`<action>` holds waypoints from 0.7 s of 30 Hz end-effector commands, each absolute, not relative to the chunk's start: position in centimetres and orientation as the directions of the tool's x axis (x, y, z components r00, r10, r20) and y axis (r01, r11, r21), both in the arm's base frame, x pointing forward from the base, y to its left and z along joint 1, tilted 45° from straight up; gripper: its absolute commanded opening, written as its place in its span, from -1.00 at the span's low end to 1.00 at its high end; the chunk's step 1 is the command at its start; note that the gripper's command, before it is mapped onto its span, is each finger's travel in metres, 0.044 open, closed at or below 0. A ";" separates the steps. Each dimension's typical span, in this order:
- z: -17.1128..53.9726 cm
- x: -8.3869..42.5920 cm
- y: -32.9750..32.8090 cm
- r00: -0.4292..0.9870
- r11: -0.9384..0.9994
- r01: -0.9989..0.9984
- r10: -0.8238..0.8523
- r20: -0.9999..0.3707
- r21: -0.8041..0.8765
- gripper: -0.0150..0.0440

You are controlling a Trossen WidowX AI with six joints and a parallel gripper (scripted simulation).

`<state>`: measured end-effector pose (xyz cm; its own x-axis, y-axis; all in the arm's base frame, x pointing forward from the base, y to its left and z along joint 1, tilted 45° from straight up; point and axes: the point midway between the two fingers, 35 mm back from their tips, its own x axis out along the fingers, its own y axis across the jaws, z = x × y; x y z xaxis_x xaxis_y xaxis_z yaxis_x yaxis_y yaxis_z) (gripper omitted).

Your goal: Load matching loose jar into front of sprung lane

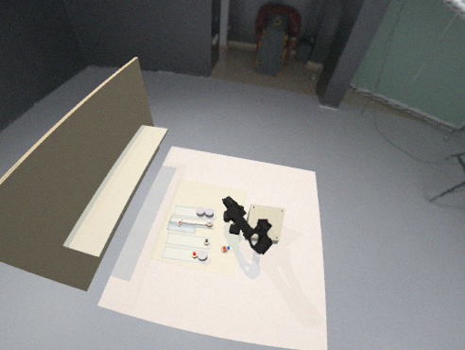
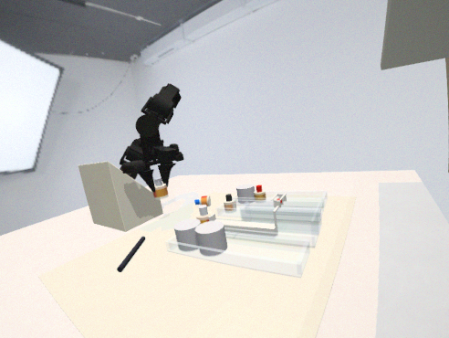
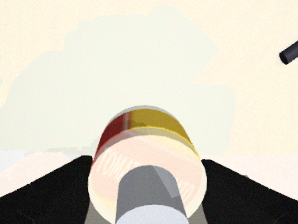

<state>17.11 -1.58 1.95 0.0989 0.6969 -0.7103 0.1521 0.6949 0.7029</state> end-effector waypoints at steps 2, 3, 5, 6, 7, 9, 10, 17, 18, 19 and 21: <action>3.7 16.6 -3.1 0.107 0.697 0.138 0.695 -0.711 0.703 -0.49; 3.9 16.6 -3.3 0.107 0.696 0.138 0.697 -0.710 0.704 -0.49; 4.0 16.5 -3.3 0.107 0.696 0.138 0.697 -0.709 0.705 -0.49; 3.9 16.6 -3.3 0.107 0.696 0.137 0.697 -0.709 0.705 -0.49; 3.9 16.9 -3.4 0.107 0.697 0.136 0.696 -0.710 0.704 -0.49; 3.6 17.8 -3.6 0.108 0.700 0.130 0.694 -0.712 0.702 -0.49; 3.4 18.3 -3.7 0.108 0.702 0.126 0.693 -0.713 0.701 -0.49; 2.2 22.1 -4.1 0.111 0.709 0.101 0.689 -0.716 0.698 -0.49; 2.0 22.6 -4.1 0.111 0.710 0.098 0.689 -0.717 0.697 -0.49; 1.8 23.2 -4.1 0.111 0.710 0.094 0.689 -0.716 0.697 -0.49; 1.4 24.3 -4.0 0.112 0.711 0.086 0.689 -0.716 0.698 -0.49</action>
<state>22.62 -4.07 2.06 0.1122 0.6859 -0.7190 0.0948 0.7129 0.6948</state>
